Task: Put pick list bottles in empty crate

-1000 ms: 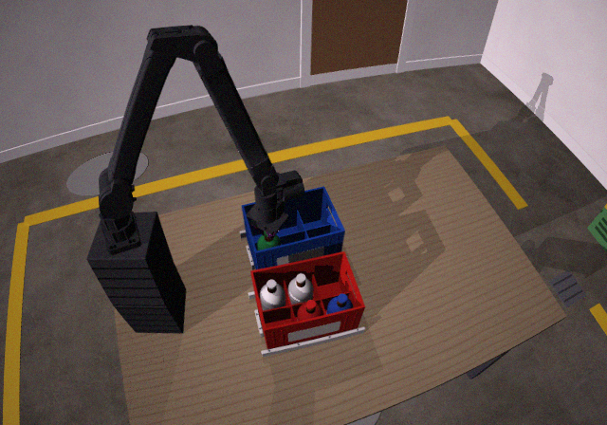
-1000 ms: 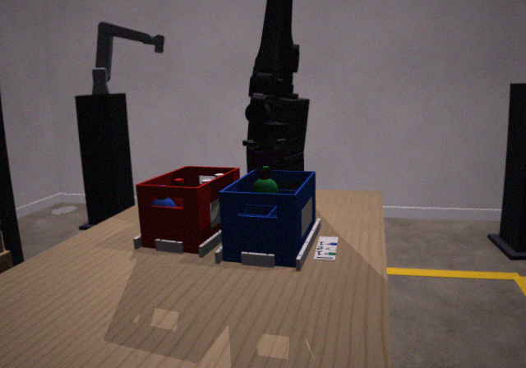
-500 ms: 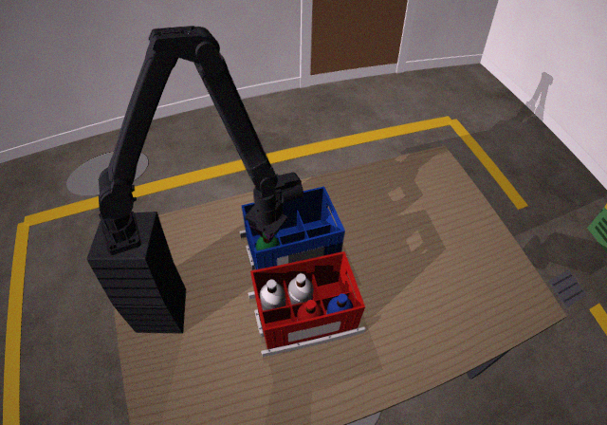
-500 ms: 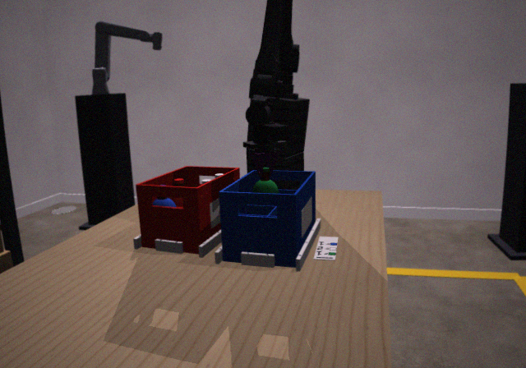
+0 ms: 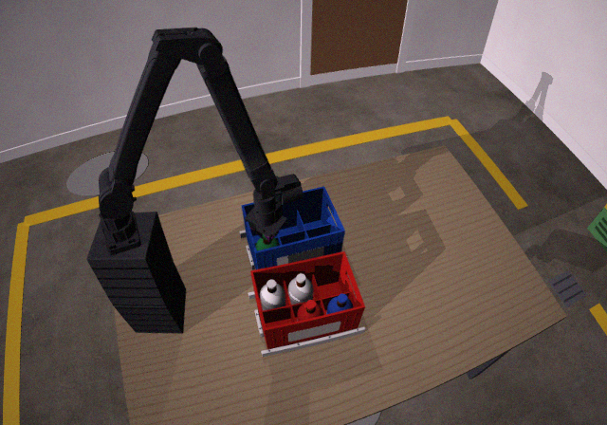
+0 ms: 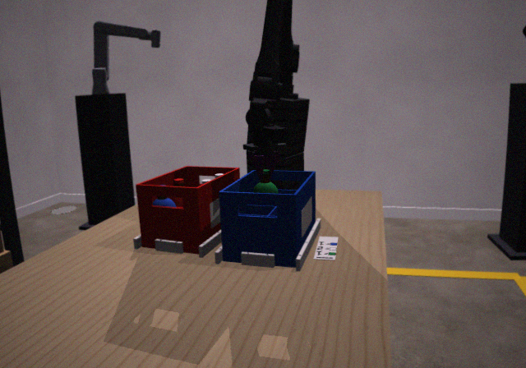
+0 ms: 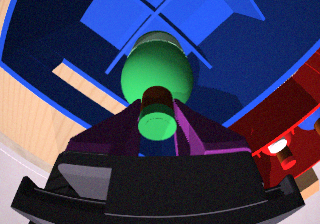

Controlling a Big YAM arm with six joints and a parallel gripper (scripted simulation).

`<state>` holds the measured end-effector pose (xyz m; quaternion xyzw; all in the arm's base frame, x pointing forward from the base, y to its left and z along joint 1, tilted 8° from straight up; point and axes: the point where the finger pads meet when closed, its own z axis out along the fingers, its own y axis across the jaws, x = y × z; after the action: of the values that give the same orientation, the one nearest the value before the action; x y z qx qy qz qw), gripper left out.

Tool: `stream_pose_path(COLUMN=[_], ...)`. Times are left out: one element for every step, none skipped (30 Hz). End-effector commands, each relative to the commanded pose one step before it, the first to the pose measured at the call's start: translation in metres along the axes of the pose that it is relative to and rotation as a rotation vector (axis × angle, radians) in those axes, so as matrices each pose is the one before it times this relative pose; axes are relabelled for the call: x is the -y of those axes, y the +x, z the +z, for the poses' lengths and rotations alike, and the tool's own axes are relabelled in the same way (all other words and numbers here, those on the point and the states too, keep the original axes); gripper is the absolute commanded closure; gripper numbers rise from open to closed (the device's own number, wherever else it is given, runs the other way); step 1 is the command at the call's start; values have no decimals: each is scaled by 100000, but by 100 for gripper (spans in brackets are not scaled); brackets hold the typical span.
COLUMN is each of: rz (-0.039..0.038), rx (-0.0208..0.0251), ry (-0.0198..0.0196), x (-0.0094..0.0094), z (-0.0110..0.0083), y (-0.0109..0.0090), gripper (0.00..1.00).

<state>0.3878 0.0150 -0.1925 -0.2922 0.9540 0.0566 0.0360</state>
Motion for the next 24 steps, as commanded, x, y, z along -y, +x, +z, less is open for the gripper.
stream_pose_path(rz=[-543, 0, 0, 14, 57, 15, 53, 42, 21, -36, -115, -92, 22, 132, 156, 13, -92, -31, 0, 0, -181, -3, -13, -9], rx=[4841, 0, 0, 947, -4, -206, -789, -807, -378, 207, 799, 827, 222, -527, -910, -483, -47, 696, 0, 0, 1333, -7, -6, -458], ry=[3498, 0, 0, 674, -3, -149, -544, -554, -260, 141, 543, 565, 157, -353, -607, -330, -38, 471, 0, 0, 908, -13, -10, -318], x=[1057, 0, 0, 267, -2, -64, -181, -186, -91, 38, 159, 174, 61, -95, -191, -110, -35, 170, 0, 0, 279, -23, -18, -117], z=[-811, 0, 0, -369, 49, 139, 389, 398, 213, -40, -296, -309, -48, 273, 446, 258, 71, -261, 0, 0, -527, 53, 52, 246], y=[-2391, 0, 0, -302, 4, 67, 293, 301, 140, -79, -304, -309, -71, 216, 353, 183, 4, -245, 0, 0, -504, -9, -6, 167], gripper=[100, 100, 100, 100, 100, 100, 100, 100, 100, 100, 100, 100, 100, 100, 100, 100, 100, 100, 100, 100, 100, 100, 100, 100])
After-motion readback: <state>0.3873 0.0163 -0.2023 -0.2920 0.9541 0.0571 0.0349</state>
